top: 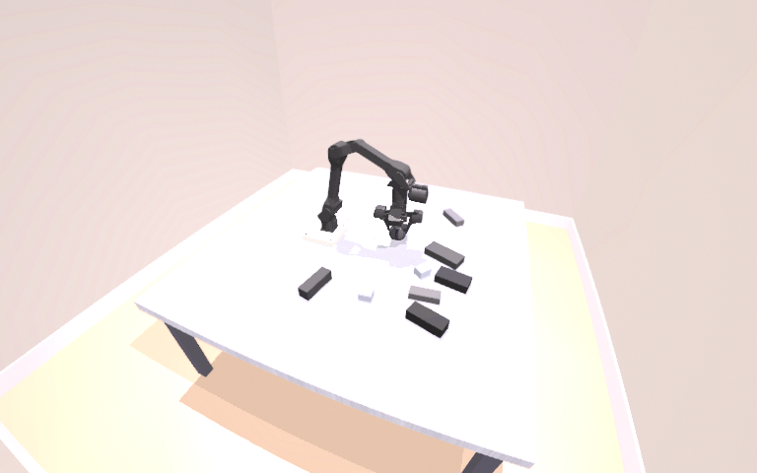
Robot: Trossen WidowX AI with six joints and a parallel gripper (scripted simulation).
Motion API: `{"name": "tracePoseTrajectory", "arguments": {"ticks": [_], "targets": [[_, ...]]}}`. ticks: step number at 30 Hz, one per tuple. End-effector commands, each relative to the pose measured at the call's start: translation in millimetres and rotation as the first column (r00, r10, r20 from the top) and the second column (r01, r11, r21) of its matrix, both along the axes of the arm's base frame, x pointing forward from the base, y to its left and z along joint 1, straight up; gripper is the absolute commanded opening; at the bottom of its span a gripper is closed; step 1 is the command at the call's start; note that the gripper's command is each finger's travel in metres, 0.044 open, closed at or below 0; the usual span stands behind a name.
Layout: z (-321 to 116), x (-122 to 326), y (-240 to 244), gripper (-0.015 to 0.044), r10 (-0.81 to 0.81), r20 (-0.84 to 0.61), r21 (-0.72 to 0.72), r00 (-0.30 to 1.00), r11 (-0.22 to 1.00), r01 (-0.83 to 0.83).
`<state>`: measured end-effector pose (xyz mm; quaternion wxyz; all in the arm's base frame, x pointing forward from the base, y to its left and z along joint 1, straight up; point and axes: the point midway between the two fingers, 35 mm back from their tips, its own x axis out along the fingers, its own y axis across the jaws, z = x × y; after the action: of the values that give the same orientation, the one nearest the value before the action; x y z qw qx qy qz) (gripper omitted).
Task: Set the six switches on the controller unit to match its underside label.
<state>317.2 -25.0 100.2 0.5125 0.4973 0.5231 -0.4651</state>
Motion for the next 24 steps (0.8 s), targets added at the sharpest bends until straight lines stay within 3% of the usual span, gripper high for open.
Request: {"name": "tracePoseTrajectory", "arguments": {"ticks": [1,24], "targets": [[4,1,3,0.0336,-0.002,0.007,-0.004,1.000,1.000,0.002],[16,0,18,0.0336,-0.002,0.010,-0.048,1.000,0.999,0.003]]}}
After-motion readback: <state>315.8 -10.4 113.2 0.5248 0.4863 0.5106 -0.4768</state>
